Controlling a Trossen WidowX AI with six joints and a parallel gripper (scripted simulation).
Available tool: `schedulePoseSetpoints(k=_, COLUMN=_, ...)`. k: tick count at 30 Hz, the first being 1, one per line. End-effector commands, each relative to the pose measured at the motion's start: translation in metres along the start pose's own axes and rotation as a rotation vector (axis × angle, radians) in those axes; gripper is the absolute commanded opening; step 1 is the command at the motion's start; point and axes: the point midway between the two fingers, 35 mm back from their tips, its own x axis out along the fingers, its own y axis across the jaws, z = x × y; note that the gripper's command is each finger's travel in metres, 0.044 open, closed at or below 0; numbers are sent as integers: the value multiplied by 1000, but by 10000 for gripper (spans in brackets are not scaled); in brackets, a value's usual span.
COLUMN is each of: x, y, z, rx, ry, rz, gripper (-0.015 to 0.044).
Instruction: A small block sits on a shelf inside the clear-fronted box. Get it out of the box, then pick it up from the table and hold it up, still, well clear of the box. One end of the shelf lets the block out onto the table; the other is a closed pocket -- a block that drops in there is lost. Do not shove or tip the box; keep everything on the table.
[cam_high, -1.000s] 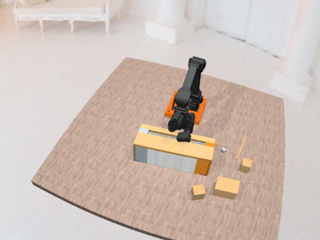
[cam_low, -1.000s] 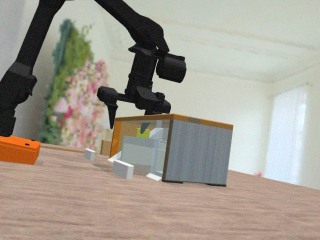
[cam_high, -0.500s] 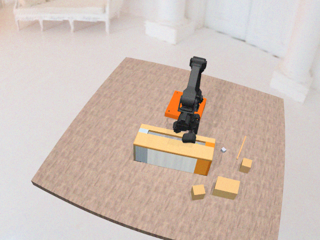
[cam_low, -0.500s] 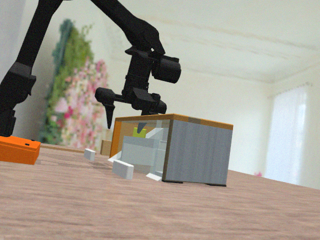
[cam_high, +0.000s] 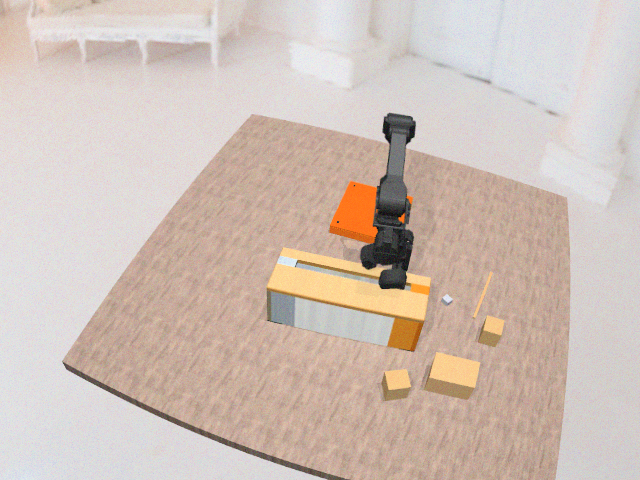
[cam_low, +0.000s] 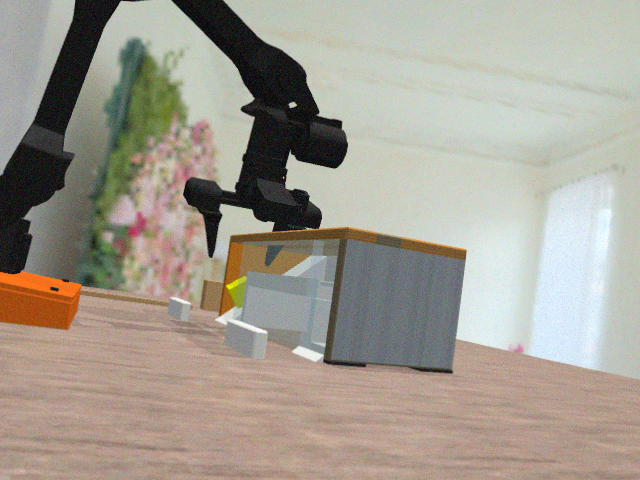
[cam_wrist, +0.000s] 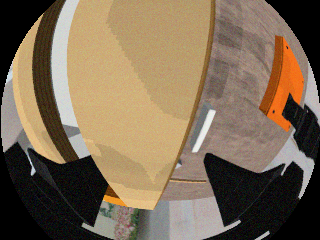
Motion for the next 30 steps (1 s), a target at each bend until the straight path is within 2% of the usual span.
schedulePoseSetpoints(k=1, x=-1, y=1, z=-4, rx=5, ry=-4, rz=3, gripper=400)
schedulePoseSetpoints(k=8, x=-54, y=0, z=-20, rx=0, ry=0, rz=0, gripper=400)
schedulePoseSetpoints(k=14, x=-52, y=2, z=-19, rx=-1, ry=0, rz=10, gripper=400)
schedulePoseSetpoints(k=15, x=-52, y=3, z=-22, rx=-22, ry=4, rz=16, gripper=374)
schedulePoseSetpoints(k=18, x=-51, y=4, z=-35, rx=-301, ry=-1, rz=54, gripper=295)
schedulePoseSetpoints(k=19, x=-51, y=2, z=-36, rx=-413, ry=-18, rz=58, gripper=285)
schedulePoseSetpoints(k=26, x=-55, y=-10, z=-53, rx=-1166, ry=-118, rz=93, gripper=285)
schedulePoseSetpoints(k=30, x=-52, y=-15, z=-56, rx=-1572, ry=-188, rz=52, gripper=285)
